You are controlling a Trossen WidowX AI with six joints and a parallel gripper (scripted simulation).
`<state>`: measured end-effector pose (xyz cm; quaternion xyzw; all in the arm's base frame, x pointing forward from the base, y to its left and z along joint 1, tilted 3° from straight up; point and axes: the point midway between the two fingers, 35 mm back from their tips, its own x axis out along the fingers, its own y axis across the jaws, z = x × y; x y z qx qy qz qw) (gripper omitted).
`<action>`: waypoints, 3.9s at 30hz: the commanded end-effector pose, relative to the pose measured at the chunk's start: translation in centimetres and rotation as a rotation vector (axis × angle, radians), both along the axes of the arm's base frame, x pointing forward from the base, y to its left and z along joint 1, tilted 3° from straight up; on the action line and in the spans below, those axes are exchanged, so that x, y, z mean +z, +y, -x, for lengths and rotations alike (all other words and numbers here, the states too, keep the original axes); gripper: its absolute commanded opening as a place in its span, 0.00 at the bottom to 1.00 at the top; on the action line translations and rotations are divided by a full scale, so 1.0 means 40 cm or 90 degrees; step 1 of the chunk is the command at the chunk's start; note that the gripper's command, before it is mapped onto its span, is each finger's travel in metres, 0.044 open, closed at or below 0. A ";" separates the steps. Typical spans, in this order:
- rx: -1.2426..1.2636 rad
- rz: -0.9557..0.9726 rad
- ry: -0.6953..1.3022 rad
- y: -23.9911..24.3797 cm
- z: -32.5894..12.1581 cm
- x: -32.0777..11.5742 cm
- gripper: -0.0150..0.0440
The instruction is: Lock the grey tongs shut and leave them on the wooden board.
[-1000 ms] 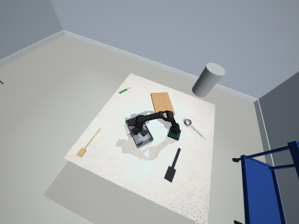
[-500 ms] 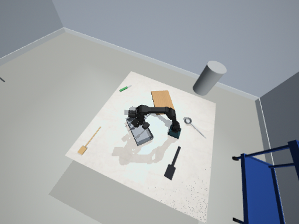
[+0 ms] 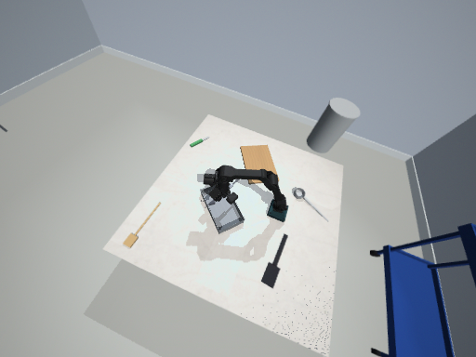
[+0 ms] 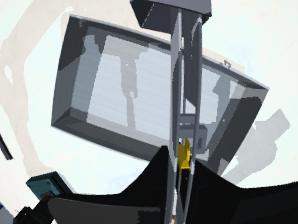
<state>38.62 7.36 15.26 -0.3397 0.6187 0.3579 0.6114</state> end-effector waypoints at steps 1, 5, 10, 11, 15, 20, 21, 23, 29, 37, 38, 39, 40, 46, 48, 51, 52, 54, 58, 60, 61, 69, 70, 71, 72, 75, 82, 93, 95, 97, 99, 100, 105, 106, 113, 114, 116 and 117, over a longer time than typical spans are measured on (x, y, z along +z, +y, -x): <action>0.014 0.001 -0.003 -0.065 -0.013 0.003 0.00; 0.039 0.001 -0.005 -0.134 -0.022 0.004 0.00; 0.068 0.002 -0.005 -0.221 -0.025 0.003 0.00; 0.073 0.003 -0.006 -0.239 -0.025 0.004 0.00; 0.095 0.005 -0.007 -0.307 -0.021 0.004 0.00; 0.125 0.005 -0.008 -0.391 -0.011 0.004 0.00; 0.131 0.005 -0.008 -0.408 -0.008 0.004 0.00; 0.144 0.005 -0.008 -0.441 -0.001 0.004 0.00; 0.182 0.005 -0.008 -0.539 0.027 0.005 0.00; 0.206 0.005 -0.008 -0.596 0.048 0.005 0.00; 0.208 0.005 -0.008 -0.602 0.050 0.005 0.00; 0.208 0.006 -0.007 -0.609 0.054 0.005 0.00; 0.211 0.006 -0.007 -0.617 0.057 0.006 0.00; 0.231 0.008 -0.007 -0.700 0.102 0.007 0.00; 0.241 0.009 -0.007 -0.730 0.119 0.008 0.00; 0.259 0.009 -0.007 -0.773 0.148 0.009 0.00; 0.264 0.010 -0.007 -0.788 0.158 0.010 0.00; 0.273 0.010 -0.007 -0.816 0.179 0.010 0.00; 0.293 0.011 -0.005 -0.869 0.223 0.011 0.00; 0.306 0.011 -0.005 -0.894 0.247 0.011 0.00; 0.313 0.011 -0.004 -0.906 0.259 0.012 0.00; 0.367 0.010 -0.002 -0.998 0.363 0.014 0.00; 0.373 0.009 -0.001 -1.009 0.376 0.014 0.00; 0.380 0.009 -0.001 -1.019 0.390 0.014 0.00; 0.387 0.009 -0.001 -1.029 0.405 0.015 0.00; 0.407 0.008 0.000 -1.058 0.448 0.016 0.00; 0.430 0.007 0.002 -1.088 0.501 0.017 0.00; 0.437 0.030 0.008 -1.095 0.495 0.011 0.00; 0.442 0.048 0.013 -1.101 0.491 0.007 0.00; 0.447 0.067 0.018 -1.106 0.487 0.003 0.00; 0.452 0.086 0.023 -1.111 0.483 -0.001 0.00; 0.454 0.095 0.026 -1.114 0.481 -0.002 0.00; 0.463 0.142 0.038 -1.124 0.472 -0.010 0.00; 0.465 0.151 0.040 -1.126 0.470 -0.012 0.00; 0.475 0.217 0.057 -1.137 0.459 -0.020 0.00; 0.476 0.226 0.059 -1.138 0.458 -0.020 0.00; 0.477 0.245 0.064 -1.140 0.455 -0.022 0.00; 0.478 0.255 0.066 -1.141 0.454 -0.022 0.00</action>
